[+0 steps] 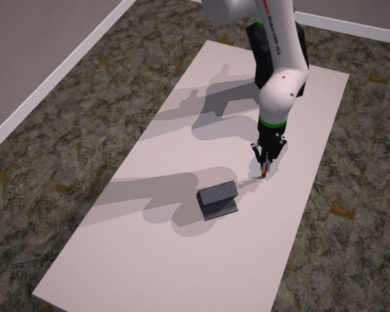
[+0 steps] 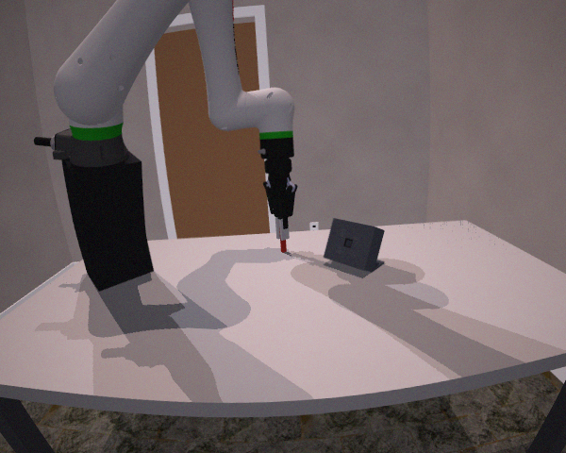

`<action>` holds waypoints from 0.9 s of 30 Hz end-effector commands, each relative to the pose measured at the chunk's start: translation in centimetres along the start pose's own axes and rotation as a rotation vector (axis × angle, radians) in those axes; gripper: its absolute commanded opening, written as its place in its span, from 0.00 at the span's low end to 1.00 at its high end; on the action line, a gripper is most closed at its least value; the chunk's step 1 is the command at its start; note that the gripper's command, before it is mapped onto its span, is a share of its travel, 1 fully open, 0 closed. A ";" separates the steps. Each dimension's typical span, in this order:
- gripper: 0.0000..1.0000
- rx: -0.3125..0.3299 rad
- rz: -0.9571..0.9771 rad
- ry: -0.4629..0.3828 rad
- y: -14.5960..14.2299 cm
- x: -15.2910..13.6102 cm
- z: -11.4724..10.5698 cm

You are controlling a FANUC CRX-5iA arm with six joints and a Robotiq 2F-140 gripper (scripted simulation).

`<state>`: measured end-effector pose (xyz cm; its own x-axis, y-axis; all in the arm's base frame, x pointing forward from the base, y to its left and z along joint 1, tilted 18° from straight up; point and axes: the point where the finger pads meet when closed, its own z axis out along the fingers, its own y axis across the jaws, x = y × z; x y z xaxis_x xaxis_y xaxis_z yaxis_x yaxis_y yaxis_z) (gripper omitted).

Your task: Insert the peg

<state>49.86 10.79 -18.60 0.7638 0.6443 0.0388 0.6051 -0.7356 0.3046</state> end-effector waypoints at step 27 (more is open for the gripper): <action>0.00 -0.034 0.053 0.094 4.5 6.7 -7.1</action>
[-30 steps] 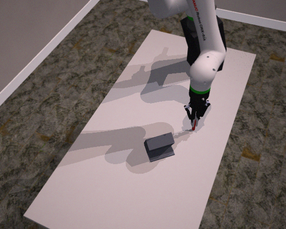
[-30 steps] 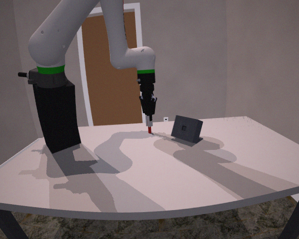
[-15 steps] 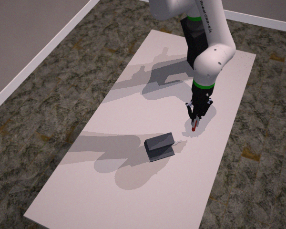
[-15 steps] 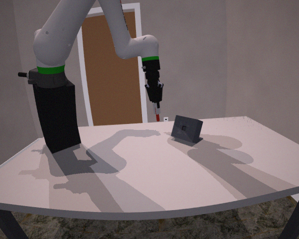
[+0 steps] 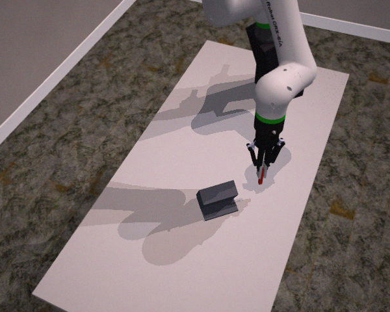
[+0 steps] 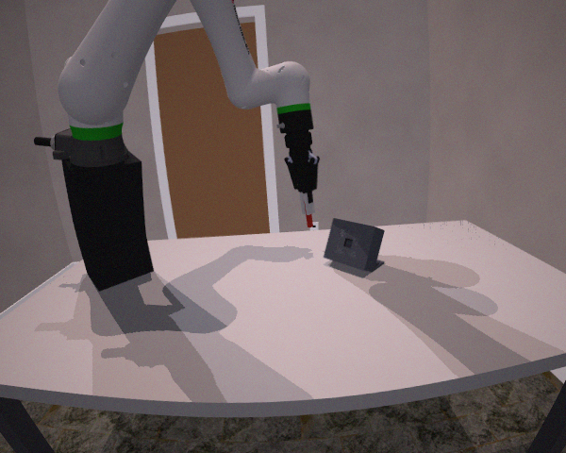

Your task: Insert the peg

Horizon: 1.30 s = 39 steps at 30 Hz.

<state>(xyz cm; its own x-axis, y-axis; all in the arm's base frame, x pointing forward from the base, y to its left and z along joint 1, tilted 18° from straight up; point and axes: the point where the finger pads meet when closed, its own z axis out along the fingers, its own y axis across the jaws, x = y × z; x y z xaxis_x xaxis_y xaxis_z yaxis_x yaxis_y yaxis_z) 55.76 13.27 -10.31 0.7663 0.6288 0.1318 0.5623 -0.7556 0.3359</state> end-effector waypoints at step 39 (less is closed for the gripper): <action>0.00 0.140 0.298 0.246 7.1 6.3 1.2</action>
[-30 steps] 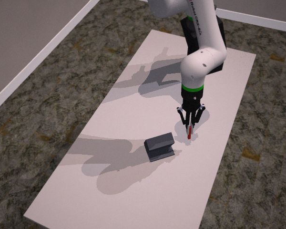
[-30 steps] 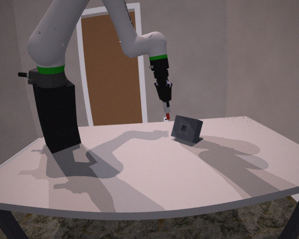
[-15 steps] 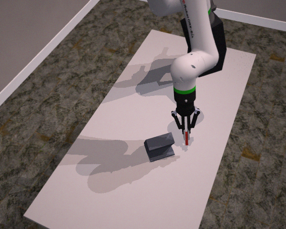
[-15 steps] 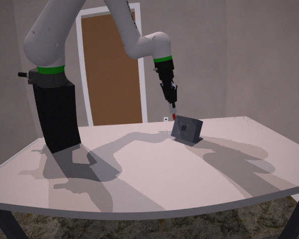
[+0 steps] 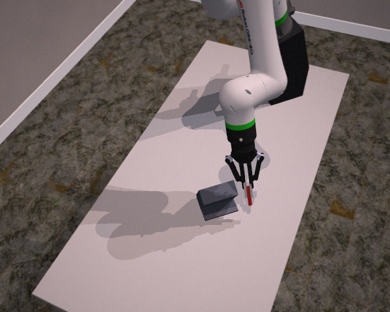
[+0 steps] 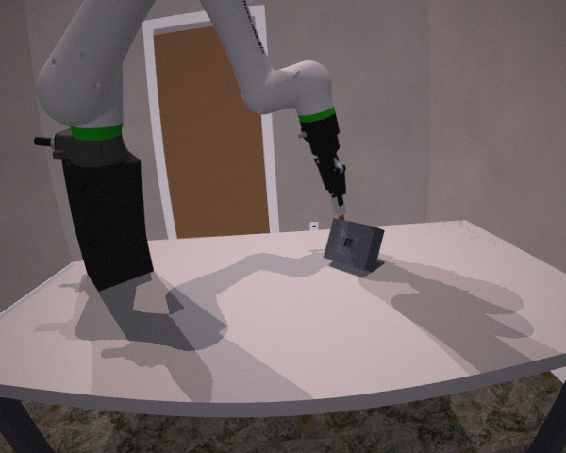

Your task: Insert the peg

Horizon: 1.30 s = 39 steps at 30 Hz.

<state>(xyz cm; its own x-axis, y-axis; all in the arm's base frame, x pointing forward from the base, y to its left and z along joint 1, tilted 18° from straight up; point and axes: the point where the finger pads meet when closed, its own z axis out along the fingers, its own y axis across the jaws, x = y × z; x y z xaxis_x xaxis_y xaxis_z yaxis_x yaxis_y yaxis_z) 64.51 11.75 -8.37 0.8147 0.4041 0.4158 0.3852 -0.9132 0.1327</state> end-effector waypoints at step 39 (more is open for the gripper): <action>0.00 0.125 0.278 0.241 8.4 5.8 -0.8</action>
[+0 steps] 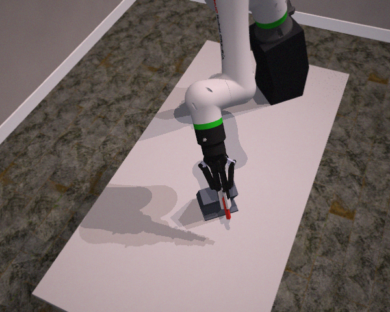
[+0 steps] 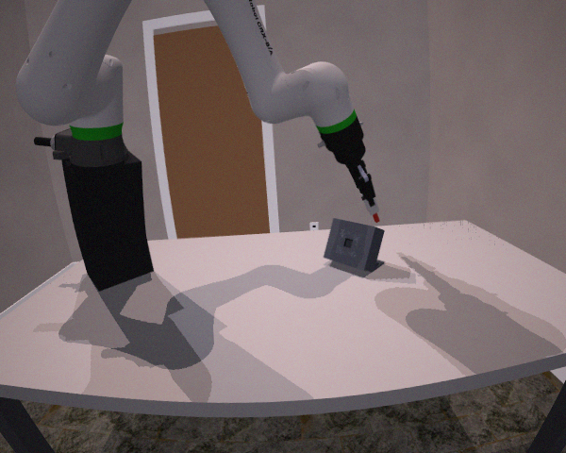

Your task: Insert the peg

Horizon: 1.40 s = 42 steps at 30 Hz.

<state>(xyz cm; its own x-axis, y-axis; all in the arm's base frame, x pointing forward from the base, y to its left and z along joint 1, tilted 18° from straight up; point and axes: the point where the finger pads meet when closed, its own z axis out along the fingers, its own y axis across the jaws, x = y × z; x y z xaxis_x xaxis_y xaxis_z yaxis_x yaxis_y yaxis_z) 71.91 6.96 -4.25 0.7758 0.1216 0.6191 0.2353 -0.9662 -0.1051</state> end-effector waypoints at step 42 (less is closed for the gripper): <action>0.00 0.081 0.301 0.157 11.0 0.6 -3.9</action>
<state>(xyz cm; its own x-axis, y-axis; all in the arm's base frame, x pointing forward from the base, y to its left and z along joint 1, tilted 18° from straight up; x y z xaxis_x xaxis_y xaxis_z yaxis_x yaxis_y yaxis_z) 72.80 -4.16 -1.94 0.7209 -0.1986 0.6640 0.0640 -0.9349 -0.3491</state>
